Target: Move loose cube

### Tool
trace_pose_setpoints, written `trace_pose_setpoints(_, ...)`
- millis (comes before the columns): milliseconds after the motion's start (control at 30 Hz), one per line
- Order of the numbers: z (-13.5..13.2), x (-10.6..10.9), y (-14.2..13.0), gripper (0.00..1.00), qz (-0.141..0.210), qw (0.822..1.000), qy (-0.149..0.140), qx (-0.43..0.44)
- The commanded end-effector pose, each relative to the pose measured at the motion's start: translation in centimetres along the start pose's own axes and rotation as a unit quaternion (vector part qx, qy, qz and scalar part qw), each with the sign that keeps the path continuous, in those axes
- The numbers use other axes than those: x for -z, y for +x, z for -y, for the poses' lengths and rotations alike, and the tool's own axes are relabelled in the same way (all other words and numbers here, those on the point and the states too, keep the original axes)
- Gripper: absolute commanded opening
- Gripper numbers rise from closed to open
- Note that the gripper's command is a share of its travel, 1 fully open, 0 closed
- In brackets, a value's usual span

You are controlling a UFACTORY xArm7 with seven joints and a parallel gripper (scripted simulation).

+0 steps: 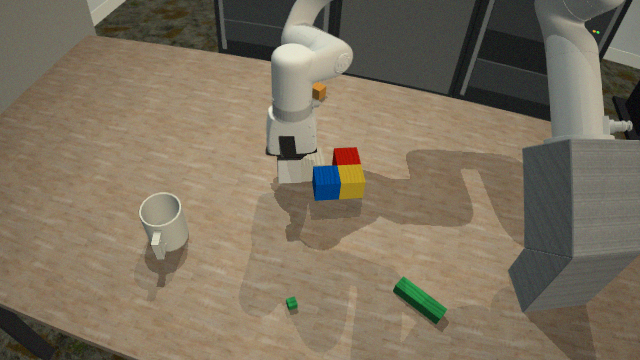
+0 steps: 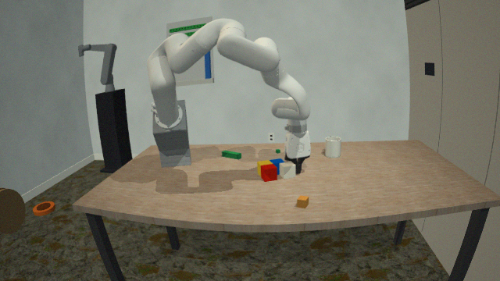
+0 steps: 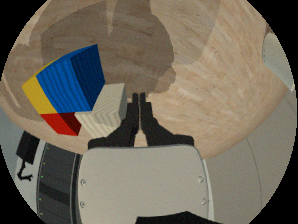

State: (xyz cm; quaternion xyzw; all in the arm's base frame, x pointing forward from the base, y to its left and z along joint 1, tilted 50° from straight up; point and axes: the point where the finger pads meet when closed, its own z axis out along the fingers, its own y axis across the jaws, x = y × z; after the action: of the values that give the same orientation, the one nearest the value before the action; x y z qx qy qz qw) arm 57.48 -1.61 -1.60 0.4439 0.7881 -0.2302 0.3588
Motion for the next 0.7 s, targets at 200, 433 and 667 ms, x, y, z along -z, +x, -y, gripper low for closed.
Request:
trace_pose_setpoints(200, 0.3, 0.2, 0.1, 0.0, -0.001, 1.0, -0.002, 0.0)
trace_pose_setpoints(433, 0.7, 0.2, 0.1, 0.0, -0.001, 1.0, -0.002, 0.0)
trace_pose_setpoints(667, 1.1, 0.2, 0.1, 0.0, -0.001, 1.0, -0.002, 0.0)
